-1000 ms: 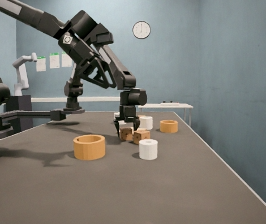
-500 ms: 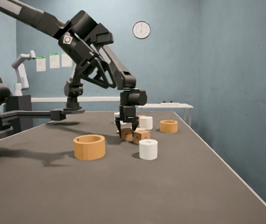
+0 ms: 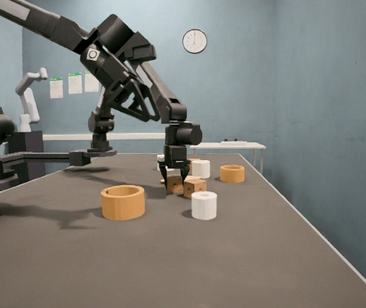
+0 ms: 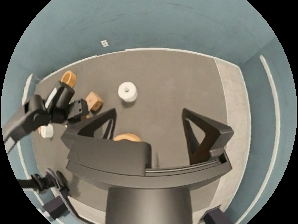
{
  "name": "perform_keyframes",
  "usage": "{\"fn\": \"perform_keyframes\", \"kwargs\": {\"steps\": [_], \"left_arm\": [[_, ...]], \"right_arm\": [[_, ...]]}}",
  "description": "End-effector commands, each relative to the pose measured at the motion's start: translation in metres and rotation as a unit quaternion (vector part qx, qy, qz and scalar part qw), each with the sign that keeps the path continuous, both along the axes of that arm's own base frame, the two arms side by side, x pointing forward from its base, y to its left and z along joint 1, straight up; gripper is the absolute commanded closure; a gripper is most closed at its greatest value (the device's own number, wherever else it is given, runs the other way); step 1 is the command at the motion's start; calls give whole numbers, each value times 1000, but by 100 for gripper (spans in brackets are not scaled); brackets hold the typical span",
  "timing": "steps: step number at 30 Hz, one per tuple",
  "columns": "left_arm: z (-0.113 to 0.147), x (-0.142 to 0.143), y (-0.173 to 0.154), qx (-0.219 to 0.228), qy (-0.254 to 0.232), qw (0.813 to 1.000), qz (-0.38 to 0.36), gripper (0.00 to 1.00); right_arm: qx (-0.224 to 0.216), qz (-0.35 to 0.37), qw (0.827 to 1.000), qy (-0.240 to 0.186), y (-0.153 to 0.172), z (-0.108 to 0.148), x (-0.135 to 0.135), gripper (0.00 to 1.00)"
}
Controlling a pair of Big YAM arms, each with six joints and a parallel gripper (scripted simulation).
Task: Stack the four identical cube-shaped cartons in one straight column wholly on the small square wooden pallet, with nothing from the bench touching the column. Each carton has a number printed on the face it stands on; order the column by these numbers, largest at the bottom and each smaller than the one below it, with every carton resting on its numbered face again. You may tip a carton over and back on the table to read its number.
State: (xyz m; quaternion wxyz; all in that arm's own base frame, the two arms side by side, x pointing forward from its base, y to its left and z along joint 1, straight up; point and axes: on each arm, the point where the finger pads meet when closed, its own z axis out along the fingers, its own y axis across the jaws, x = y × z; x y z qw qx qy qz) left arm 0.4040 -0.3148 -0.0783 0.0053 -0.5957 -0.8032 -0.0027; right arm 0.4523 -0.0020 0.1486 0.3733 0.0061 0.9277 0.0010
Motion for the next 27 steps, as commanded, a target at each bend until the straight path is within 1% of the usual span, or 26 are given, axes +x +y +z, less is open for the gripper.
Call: {"fn": "perform_keyframes", "kwargs": {"steps": [1, 2, 5, 6, 7, 9, 13, 14, 15, 18, 19, 21, 22, 27], "left_arm": [[13, 5, -4, -13, -17, 1000, -5, 88], [16, 9, -7, -16, -21, 1000, -5, 100], [20, 8, -6, -14, -18, 1000, -5, 66], [30, 13, -10, -16, -22, 1000, -5, 54], [37, 13, -11, -17, -22, 1000, -5, 54], [37, 13, -11, -17, -22, 1000, -5, 54], [65, 11, -10, -17, -22, 1000, -6, 54], [65, 12, -11, -17, -23, 1000, -6, 54], [60, 3, -3, -10, -14, 1000, -6, 54], [63, -1, 1, -10, -13, 1000, -11, 54], [59, -9, 9, -4, -5, 1000, -10, 54], [62, -10, 11, -4, -6, 1000, -9, 54], [69, -2, 6, -10, -14, 1000, -8, 54], [73, -2, 10, -9, -13, 1000, -7, 54]], "right_arm": [[-5, 5, 1000, -18, 0, 20, 13, 0], [-5, 5, 1000, -18, 0, 20, 13, 0], [-5, 5, 1000, -18, 0, 20, 13, 0], [-5, 5, 1000, -18, 0, 20, 13, 0], [-5, 5, 1000, -18, 0, 20, 13, 0], [-5, 5, 1000, -18, 0, 20, 13, 0], [-5, 5, 1000, -18, 0, 20, 13, 0], [-5, 5, 1000, -18, 0, 20, 13, 0], [-5, 5, 1000, -18, 0, 20, 13, 0], [-5, 5, 1000, -18, 0, 20, 13, 0], [-5, 5, 1000, -18, 0, 20, 13, 0], [-5, 5, 1000, -18, 0, 20, 13, 0], [-5, 5, 1000, -18, 0, 20, 13, 0], [-5, 5, 1000, -18, 0, 20, 13, 0]]}}
